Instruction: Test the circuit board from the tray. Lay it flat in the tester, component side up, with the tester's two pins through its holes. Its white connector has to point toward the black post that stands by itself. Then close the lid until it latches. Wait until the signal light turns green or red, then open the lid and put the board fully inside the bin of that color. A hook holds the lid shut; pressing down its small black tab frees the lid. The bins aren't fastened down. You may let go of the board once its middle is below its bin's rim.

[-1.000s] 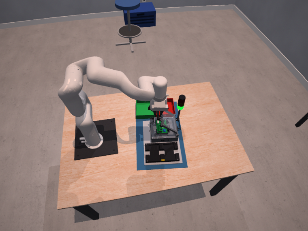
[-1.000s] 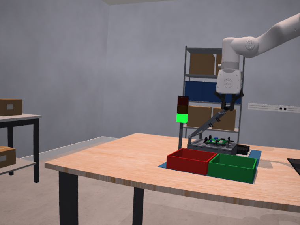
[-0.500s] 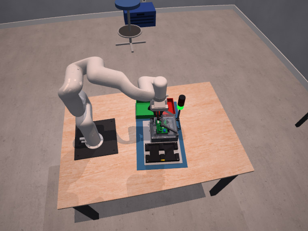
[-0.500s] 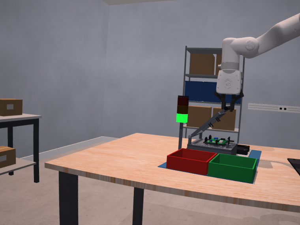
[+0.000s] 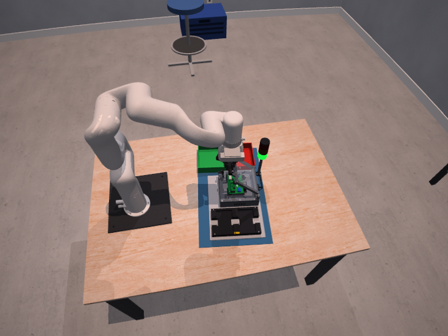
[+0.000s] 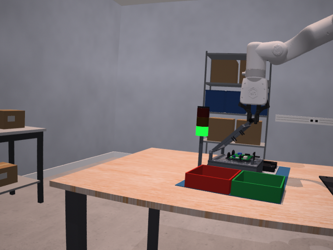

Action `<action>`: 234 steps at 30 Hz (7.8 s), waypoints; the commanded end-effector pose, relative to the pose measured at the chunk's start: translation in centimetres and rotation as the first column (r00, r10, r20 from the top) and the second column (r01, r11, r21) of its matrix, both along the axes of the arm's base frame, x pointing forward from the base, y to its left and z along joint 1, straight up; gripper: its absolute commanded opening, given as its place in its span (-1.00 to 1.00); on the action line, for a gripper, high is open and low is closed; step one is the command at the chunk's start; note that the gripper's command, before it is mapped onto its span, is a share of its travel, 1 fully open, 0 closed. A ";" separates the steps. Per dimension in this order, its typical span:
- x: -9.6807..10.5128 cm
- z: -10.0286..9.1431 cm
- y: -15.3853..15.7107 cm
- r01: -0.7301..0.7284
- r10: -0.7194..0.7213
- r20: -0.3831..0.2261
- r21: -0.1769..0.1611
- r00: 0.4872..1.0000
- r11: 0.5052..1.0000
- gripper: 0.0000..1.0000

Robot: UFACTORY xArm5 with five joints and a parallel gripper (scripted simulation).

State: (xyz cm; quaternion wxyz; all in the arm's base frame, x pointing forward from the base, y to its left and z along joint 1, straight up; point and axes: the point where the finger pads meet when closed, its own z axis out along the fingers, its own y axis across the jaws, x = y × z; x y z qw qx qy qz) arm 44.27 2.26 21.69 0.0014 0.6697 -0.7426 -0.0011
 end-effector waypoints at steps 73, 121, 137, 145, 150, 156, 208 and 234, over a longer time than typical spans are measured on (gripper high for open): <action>5.3 4.2 -0.4 0.000 0.000 0.005 0.000 1.000 1.000 -0.44; 5.3 4.0 -0.4 0.000 0.000 0.005 0.000 1.000 1.000 -0.44; 5.2 3.9 -0.4 0.000 0.000 0.005 0.000 1.000 1.000 -1.00; 5.2 3.9 -0.4 0.000 0.000 0.005 0.000 1.000 1.000 -1.00; 5.2 3.9 -0.4 0.000 0.000 0.005 0.000 1.000 1.000 -1.00; 5.2 3.9 -0.4 0.000 0.000 0.005 0.000 1.000 1.000 -1.00; 11.2 5.9 -0.9 0.000 0.000 0.005 0.000 1.000 1.000 -1.00; 11.4 6.0 -0.9 0.000 0.000 0.005 0.000 1.000 1.000 -0.44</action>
